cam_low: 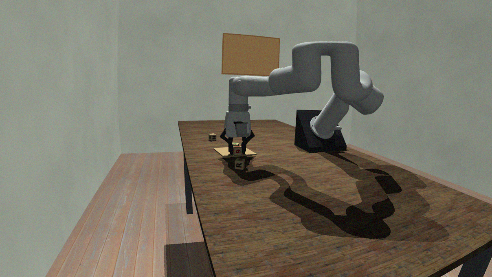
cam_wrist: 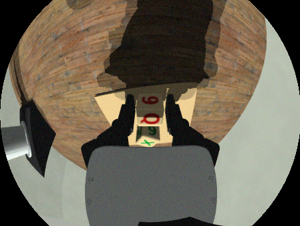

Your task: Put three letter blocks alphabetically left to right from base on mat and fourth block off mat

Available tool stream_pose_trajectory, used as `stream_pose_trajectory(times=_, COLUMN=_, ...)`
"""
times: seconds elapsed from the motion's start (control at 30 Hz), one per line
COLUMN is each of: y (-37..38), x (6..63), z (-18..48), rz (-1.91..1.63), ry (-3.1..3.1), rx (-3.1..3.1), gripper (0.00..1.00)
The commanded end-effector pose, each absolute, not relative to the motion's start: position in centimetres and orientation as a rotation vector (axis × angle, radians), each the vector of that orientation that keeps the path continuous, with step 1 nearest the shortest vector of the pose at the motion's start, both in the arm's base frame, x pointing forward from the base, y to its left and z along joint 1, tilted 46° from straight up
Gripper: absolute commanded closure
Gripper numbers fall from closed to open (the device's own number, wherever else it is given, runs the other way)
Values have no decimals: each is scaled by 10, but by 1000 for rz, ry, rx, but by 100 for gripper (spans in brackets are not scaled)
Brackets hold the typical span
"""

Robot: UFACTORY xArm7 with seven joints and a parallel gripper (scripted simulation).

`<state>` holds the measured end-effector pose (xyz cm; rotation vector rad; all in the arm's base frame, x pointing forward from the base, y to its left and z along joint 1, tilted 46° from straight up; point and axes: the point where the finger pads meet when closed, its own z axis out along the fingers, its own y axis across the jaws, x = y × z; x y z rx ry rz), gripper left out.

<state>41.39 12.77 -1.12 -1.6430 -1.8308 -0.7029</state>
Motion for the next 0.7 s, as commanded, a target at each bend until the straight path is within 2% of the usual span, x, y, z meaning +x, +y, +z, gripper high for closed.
stream_pose_trajectory(times=0.0, y=126, x=415, z=-10, rz=-706, ry=-1831, rx=-1647, gripper=53)
stream_pose_trajectory(times=0.67, y=110, x=417, z=6, rz=-706, ry=-1831, rx=-1647, gripper=53)
